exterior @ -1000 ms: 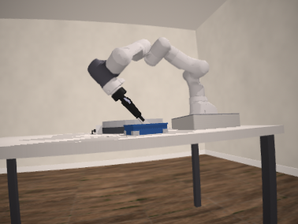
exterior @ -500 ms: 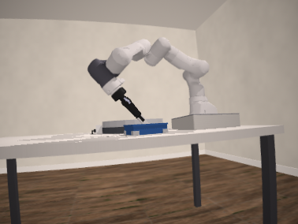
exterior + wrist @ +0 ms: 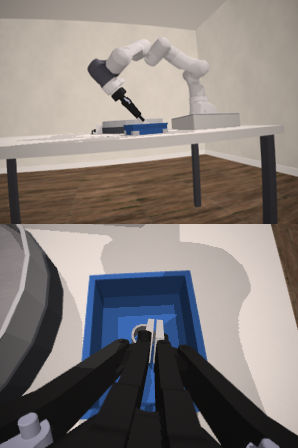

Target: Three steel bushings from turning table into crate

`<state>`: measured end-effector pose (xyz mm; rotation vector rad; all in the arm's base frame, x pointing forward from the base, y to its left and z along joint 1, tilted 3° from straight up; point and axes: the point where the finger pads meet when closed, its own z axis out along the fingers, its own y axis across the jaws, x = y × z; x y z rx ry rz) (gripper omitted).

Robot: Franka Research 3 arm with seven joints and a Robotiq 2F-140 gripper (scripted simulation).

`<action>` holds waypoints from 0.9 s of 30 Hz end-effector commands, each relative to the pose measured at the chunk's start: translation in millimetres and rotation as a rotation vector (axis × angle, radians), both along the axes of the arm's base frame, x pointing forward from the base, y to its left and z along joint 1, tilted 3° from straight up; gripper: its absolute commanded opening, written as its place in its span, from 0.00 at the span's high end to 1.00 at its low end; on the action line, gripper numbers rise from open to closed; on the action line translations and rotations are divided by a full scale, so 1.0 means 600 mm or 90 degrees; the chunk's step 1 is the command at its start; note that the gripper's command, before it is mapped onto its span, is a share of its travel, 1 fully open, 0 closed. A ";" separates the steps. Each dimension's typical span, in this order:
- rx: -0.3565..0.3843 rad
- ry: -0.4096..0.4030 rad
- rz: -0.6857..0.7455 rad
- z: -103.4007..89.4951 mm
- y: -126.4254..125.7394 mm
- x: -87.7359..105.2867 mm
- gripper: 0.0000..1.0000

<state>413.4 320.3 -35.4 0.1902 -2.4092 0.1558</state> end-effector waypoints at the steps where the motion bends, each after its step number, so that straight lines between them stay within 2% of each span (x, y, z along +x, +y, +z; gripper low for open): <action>1: 0.001 -0.003 0.003 -0.001 -0.001 0.003 1.00; 27: 0.001 -0.003 0.003 -0.009 0.000 0.003 1.00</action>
